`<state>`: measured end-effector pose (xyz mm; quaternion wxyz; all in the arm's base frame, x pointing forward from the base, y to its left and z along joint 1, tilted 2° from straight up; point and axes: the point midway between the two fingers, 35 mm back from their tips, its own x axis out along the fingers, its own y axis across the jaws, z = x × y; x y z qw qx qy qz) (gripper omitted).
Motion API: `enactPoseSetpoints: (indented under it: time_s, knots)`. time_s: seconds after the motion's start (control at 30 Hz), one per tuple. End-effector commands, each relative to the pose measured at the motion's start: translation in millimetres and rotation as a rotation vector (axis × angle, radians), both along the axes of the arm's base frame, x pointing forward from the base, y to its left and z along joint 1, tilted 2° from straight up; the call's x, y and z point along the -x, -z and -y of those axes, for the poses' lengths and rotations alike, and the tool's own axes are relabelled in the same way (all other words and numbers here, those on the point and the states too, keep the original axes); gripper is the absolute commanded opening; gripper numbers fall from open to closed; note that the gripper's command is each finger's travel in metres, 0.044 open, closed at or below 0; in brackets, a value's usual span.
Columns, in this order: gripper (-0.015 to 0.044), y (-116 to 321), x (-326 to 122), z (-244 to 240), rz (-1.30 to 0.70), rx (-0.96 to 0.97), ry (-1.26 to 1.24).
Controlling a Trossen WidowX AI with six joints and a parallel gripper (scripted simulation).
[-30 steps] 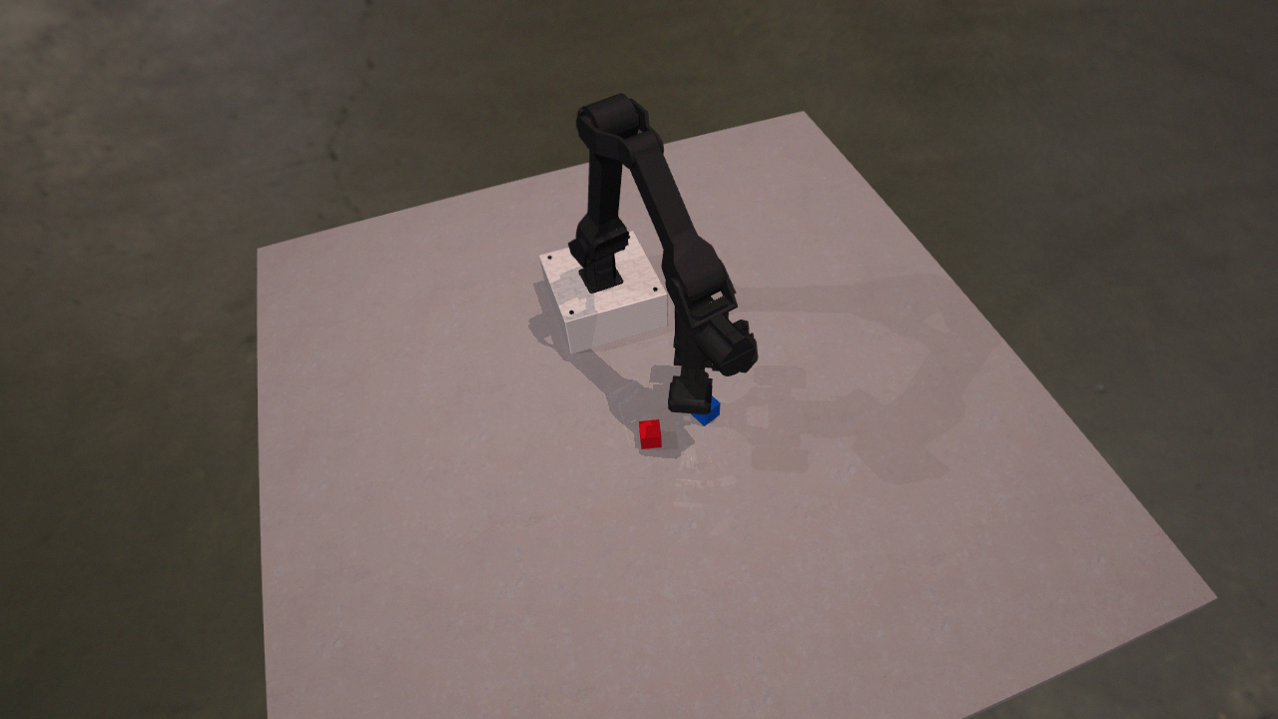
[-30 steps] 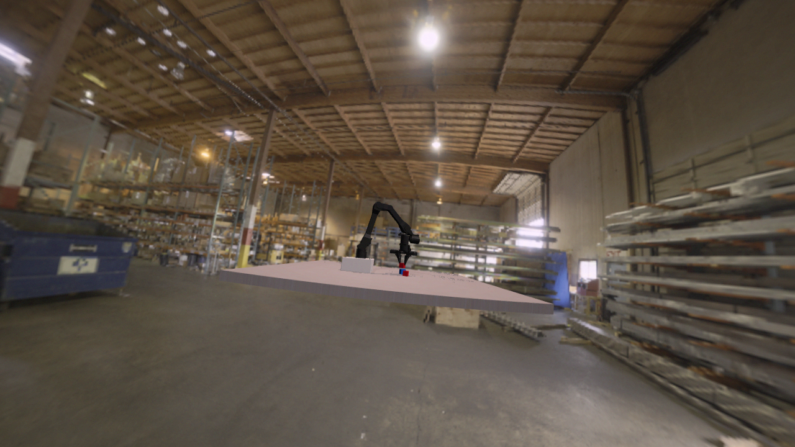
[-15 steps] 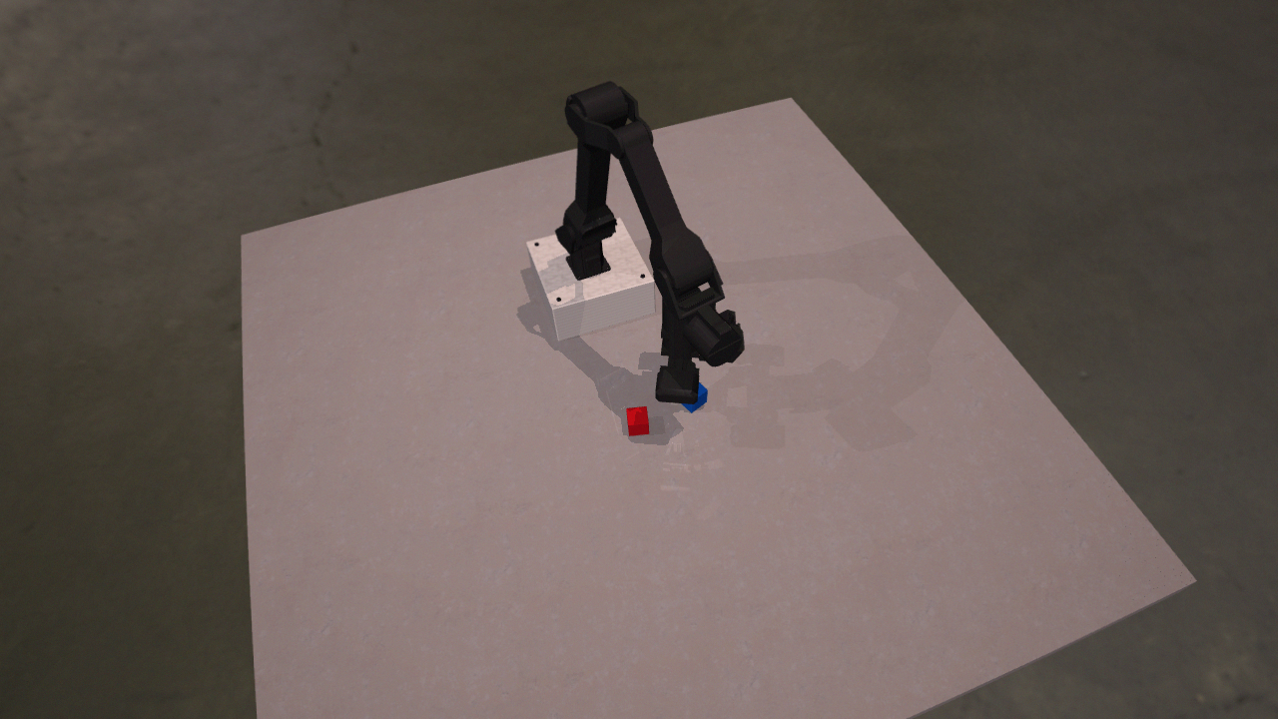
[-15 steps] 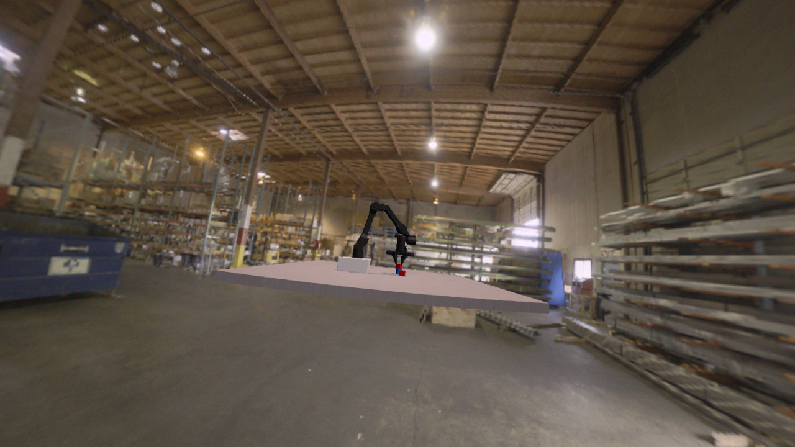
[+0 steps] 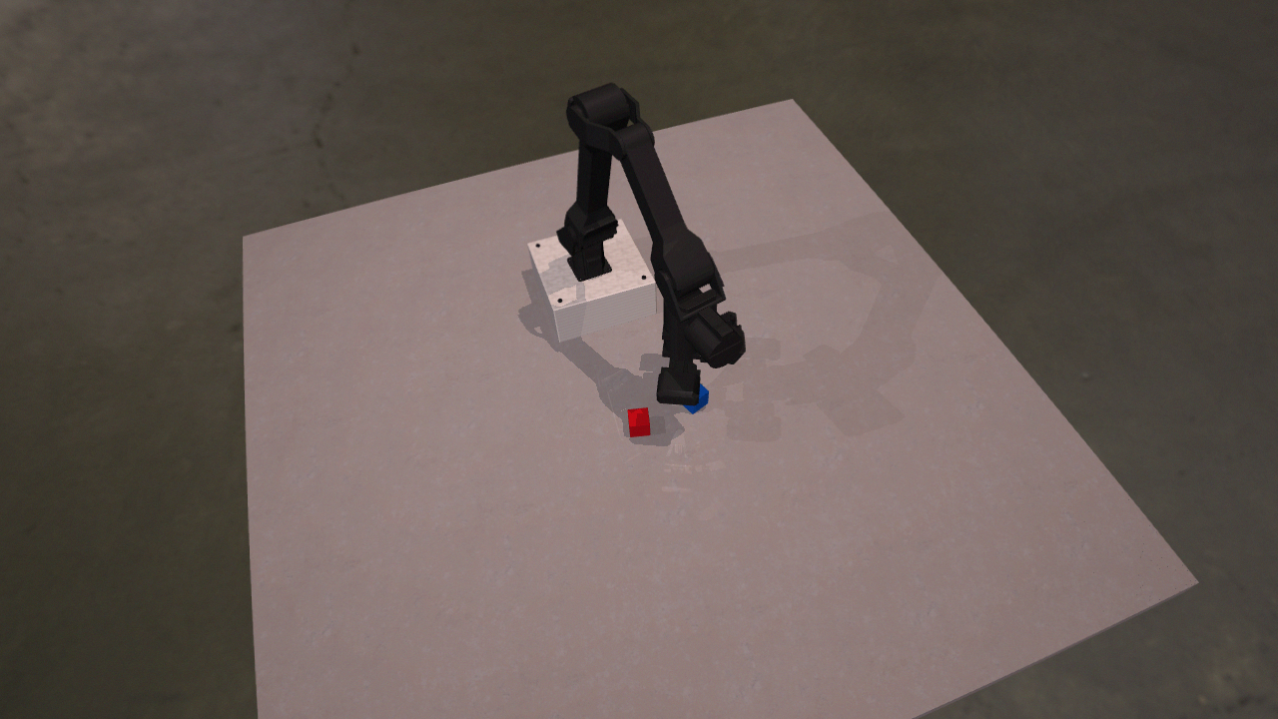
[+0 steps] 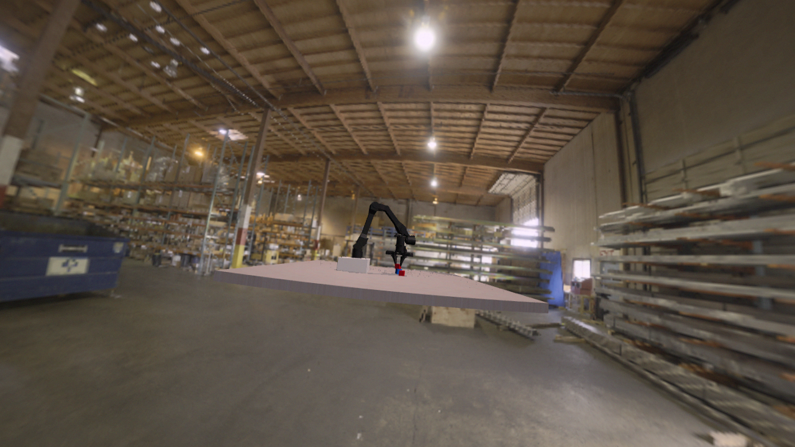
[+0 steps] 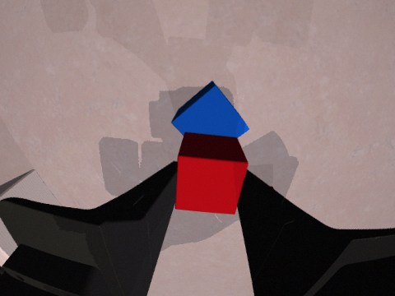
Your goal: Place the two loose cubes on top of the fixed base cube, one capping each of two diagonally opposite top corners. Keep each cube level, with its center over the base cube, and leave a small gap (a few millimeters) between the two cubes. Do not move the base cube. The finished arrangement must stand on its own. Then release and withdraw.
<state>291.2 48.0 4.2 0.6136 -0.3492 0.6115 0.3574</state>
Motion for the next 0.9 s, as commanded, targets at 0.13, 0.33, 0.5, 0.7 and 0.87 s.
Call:
enactPoseSetpoints:
  time_s: [0.13, 0.33, 0.5, 0.7, 0.87]
  knots:
    - [0.0205, 0.5, 0.1, -0.7, -0.001, -0.004, 0.003]
    - [0.0205, -9.9, -0.1, 0.1, 0.000, 0.000, 0.000]
    - [0.0205, -13.9, -0.2, 0.2, 0.000, 0.000, 0.000]
    - [0.0205, -18.9, -0.2, 0.3, 0.000, 0.000, 0.000]
    - [0.0205, -23.1, -0.3, 0.3, 0.000, 0.000, 0.000]
